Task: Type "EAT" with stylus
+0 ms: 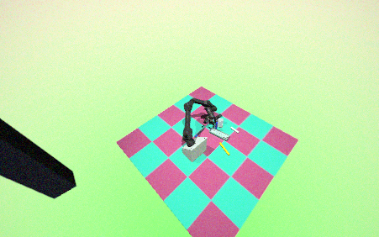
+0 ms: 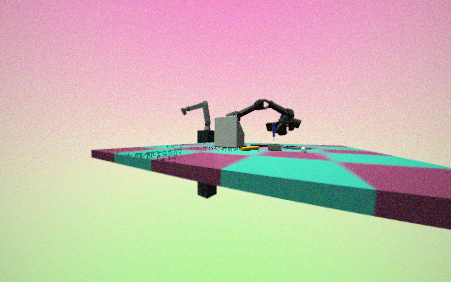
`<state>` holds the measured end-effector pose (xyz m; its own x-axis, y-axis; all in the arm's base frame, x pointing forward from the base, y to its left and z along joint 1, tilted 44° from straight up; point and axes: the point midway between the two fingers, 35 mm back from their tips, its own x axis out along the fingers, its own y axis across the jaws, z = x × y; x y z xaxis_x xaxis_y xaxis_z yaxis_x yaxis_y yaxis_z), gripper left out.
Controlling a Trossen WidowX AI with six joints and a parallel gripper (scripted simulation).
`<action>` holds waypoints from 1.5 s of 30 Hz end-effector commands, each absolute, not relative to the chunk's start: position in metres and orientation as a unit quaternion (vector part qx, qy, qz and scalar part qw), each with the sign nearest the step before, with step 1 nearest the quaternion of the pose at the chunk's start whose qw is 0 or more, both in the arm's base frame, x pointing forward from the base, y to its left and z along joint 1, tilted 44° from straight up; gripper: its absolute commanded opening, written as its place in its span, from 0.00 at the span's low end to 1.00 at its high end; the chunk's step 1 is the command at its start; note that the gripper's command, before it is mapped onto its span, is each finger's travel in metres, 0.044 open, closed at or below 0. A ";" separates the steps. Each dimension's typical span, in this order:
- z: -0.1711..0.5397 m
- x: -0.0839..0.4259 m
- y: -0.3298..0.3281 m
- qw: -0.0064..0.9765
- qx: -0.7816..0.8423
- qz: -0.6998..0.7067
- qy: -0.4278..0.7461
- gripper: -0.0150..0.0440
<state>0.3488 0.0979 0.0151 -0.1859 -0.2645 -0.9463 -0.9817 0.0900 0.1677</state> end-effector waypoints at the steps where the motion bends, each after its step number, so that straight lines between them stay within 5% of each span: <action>1: 0.025 0.345 0.106 0.395 -0.501 0.453 0.623 0.25; 19: 0.030 0.334 0.133 0.392 -0.502 0.455 0.622 0.25; 23: 0.028 0.335 0.135 0.392 -0.502 0.455 0.622 0.39; 45: 0.023 0.335 0.141 0.392 -0.502 0.455 0.622 0.39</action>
